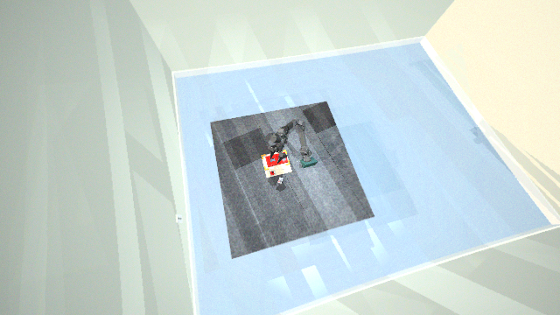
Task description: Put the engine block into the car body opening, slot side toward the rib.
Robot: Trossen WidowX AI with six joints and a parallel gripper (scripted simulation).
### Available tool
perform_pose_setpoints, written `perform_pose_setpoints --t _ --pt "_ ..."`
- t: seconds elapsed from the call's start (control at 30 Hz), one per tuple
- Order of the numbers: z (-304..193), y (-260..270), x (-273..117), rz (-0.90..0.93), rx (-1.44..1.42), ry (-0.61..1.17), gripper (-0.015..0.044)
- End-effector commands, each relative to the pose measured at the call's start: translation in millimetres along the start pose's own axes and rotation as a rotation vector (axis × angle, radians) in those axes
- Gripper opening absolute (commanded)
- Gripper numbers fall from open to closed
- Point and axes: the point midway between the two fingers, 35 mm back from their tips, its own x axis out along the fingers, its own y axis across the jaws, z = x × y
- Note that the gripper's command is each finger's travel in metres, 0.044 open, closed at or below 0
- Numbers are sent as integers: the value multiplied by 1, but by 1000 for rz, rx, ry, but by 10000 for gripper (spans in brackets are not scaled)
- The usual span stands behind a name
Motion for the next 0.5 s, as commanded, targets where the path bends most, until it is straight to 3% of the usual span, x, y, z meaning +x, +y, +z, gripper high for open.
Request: perform_pose_setpoints --t 0.0,0.47 --pt "-11 8 23 -31 -48 99 440" --pt "-63 24 92 -159 -279 468 440"
